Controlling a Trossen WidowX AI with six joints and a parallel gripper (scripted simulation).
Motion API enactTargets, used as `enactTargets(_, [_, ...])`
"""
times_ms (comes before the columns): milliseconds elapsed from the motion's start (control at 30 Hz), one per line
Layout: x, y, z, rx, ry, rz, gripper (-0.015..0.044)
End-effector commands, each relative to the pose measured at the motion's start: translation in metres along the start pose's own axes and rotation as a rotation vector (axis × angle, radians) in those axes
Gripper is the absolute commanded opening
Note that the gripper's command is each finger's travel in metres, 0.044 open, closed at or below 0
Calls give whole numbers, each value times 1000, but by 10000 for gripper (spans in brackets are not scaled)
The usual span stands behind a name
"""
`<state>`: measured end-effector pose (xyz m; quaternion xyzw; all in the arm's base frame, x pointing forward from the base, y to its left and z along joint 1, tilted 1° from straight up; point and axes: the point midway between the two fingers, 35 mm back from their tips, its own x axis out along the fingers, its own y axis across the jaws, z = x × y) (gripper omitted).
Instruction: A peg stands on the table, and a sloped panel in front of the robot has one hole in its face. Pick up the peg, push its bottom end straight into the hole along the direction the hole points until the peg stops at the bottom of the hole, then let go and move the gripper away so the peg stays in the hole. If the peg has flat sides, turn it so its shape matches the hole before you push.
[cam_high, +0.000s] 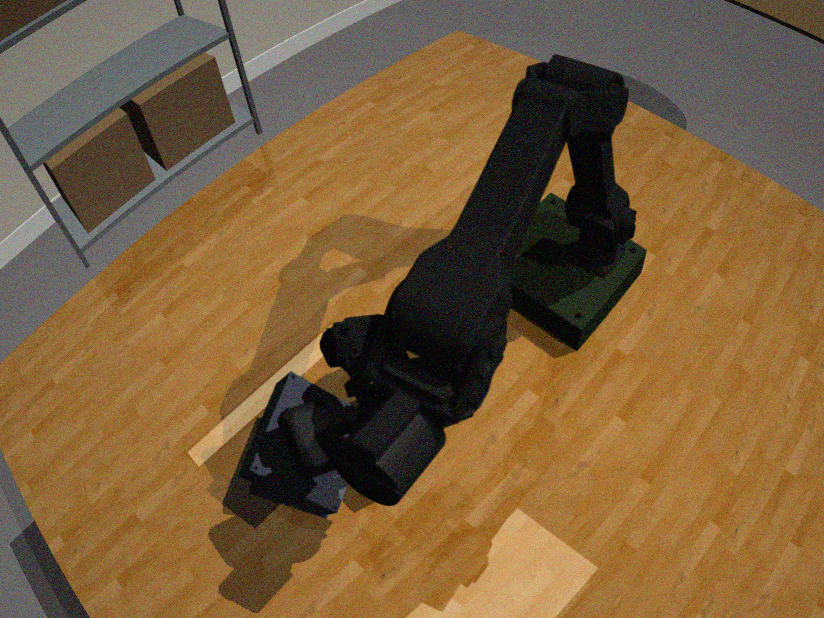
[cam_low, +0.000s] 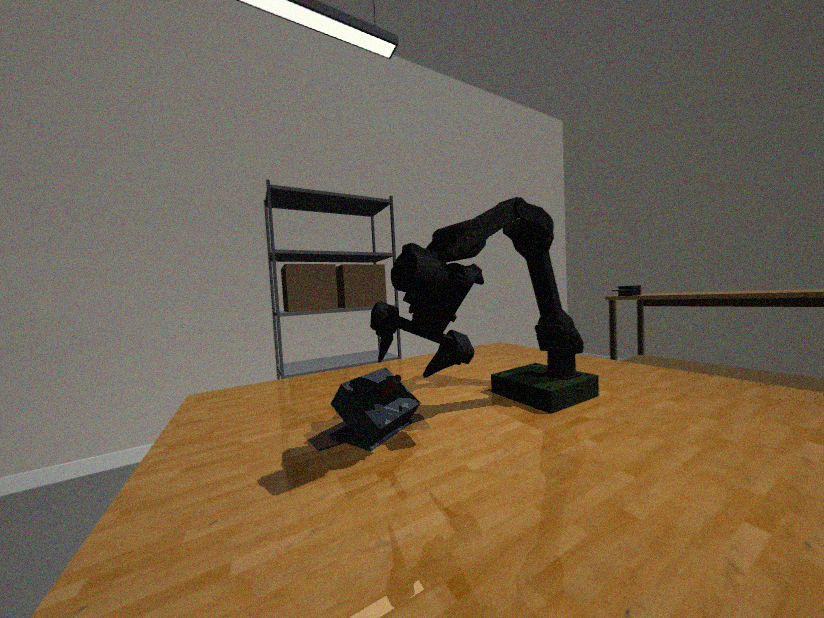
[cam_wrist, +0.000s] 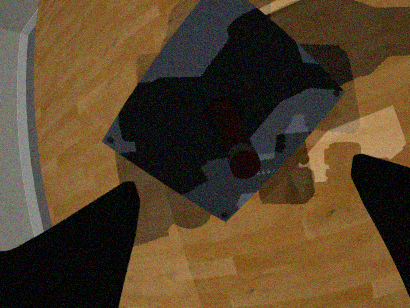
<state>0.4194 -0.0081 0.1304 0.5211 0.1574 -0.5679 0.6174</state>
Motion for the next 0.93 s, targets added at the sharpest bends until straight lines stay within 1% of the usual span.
enactTargets(0, [-16, 3, 1, 12, 1, 11, 440])
enactTargets(267, [-34, -1, -1, 8, 0, 9, 440])
enactTargets(600, [-46, -5, -4, 8, 1, 9, 440])
enactTargets(900, [-47, -5, -4, 8, 1, 8, 440])
